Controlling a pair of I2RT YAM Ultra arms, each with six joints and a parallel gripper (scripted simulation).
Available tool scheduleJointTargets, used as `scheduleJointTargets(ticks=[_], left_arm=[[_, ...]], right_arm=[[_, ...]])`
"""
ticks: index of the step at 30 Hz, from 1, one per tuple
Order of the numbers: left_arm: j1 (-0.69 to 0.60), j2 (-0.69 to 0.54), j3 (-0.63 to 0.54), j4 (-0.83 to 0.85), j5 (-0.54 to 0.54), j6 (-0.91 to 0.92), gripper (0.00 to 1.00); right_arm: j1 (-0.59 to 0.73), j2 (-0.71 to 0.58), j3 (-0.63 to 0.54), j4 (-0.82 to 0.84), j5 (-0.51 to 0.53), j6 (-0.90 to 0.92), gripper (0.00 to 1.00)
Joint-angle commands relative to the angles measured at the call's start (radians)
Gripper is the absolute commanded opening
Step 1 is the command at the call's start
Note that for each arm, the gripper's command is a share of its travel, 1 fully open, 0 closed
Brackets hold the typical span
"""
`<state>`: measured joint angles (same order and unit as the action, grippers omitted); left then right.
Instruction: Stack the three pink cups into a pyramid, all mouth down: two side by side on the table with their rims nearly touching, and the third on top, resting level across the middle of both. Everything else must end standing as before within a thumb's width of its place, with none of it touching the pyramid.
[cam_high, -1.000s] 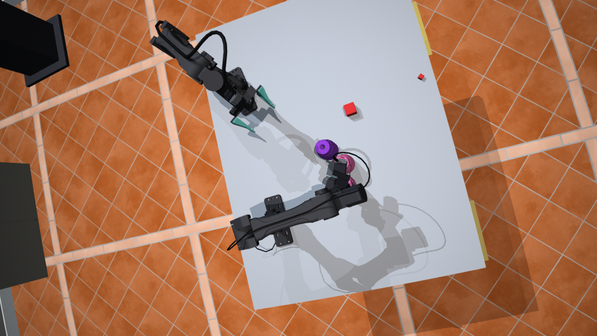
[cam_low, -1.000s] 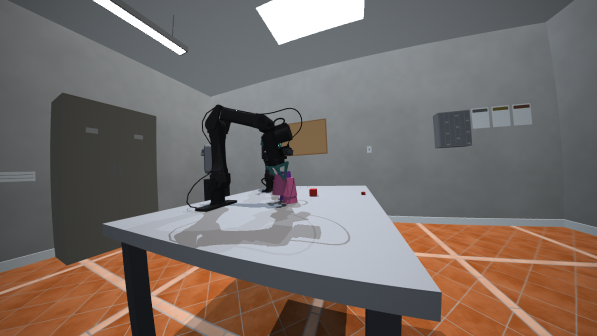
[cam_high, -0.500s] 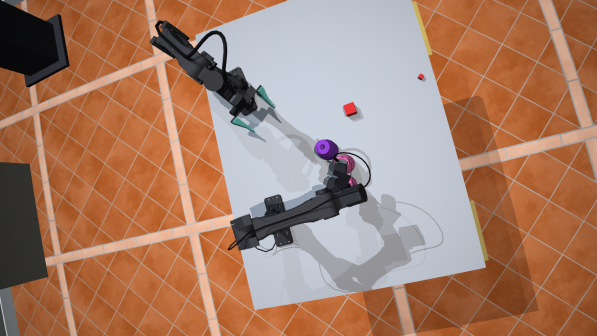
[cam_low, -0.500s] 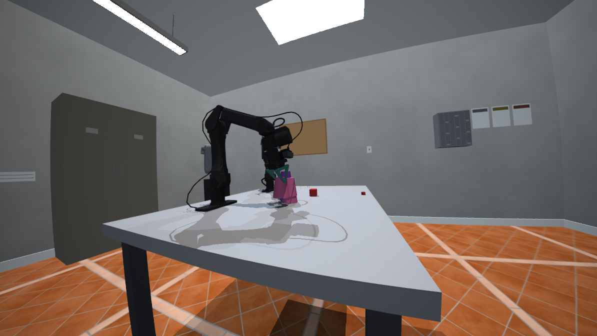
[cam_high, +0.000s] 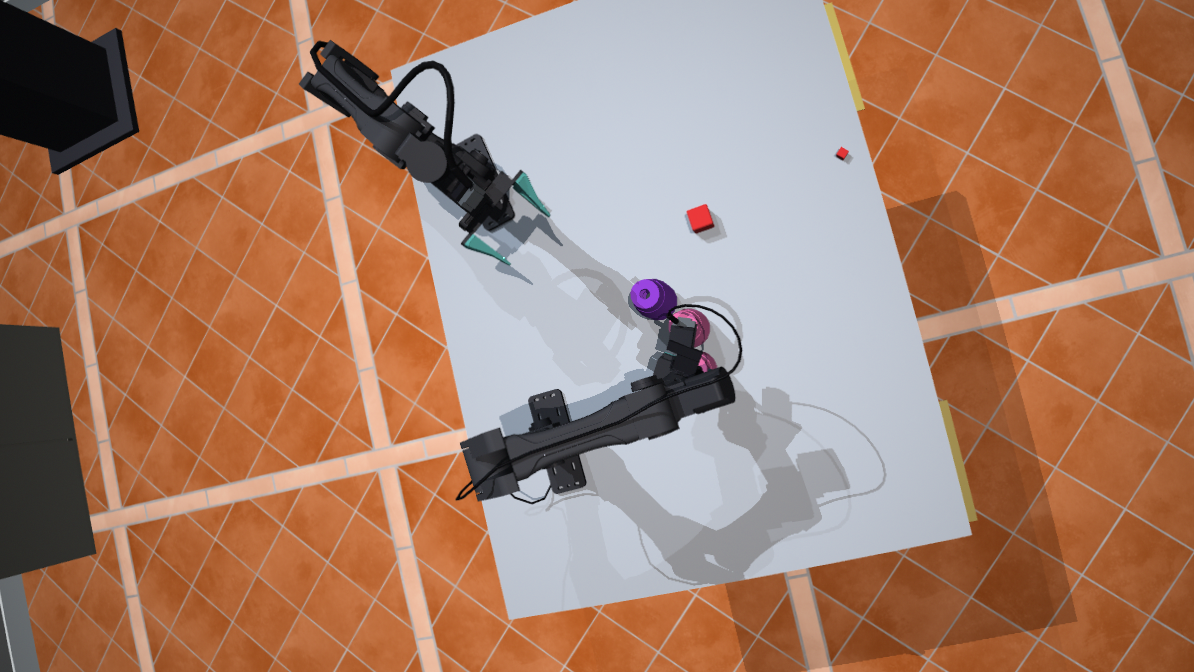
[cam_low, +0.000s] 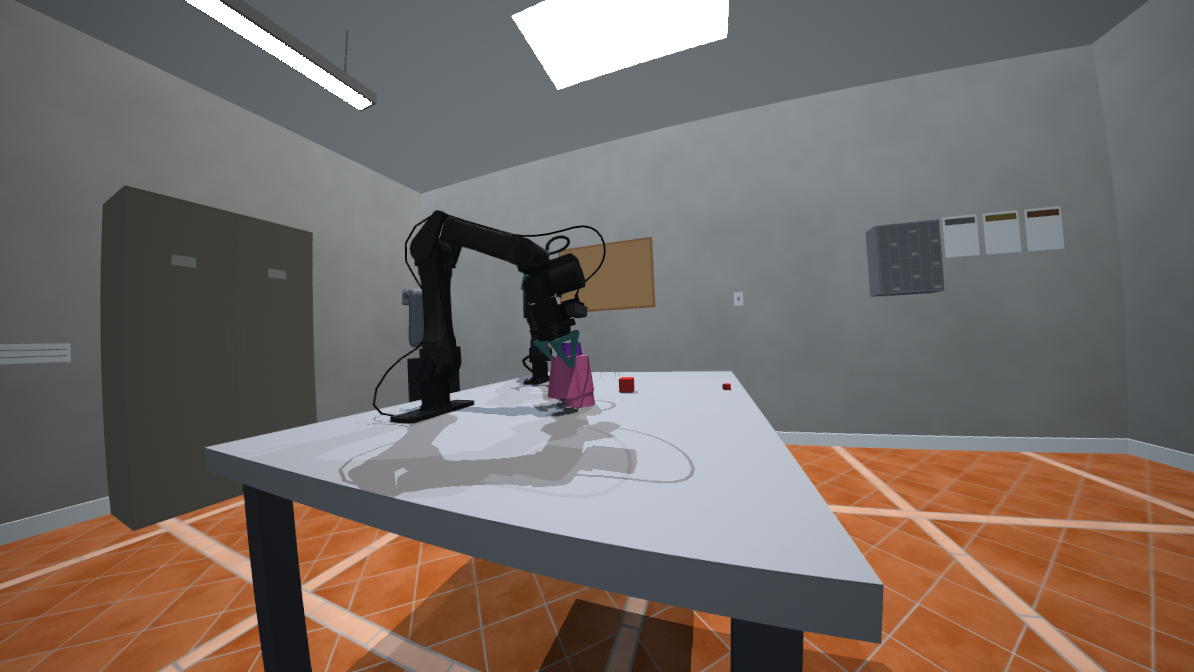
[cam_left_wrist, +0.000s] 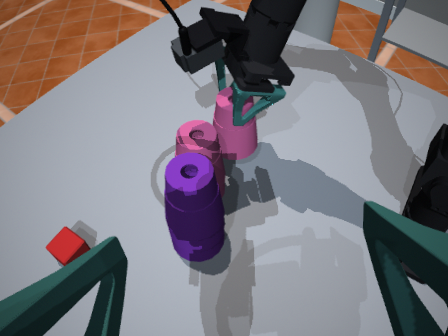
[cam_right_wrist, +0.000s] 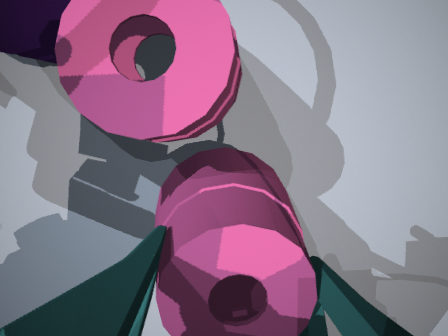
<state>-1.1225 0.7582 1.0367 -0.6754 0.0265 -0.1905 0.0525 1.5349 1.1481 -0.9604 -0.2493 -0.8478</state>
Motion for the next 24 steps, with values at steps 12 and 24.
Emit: scheduleJointTargets(ticks=[12, 24], left_arm=[[-0.003, -0.015, 0.001, 0.006, -0.002, -0.005, 1.0], [-0.003, -0.015, 0.001, 0.006, -0.002, -0.005, 1.0]], right_arm=[[-0.011, -0.019, -0.031, 0.039, -0.02, -0.003, 0.0], [-0.01, -0.004, -0.054, 0.067, -0.02, 0.0, 0.0]])
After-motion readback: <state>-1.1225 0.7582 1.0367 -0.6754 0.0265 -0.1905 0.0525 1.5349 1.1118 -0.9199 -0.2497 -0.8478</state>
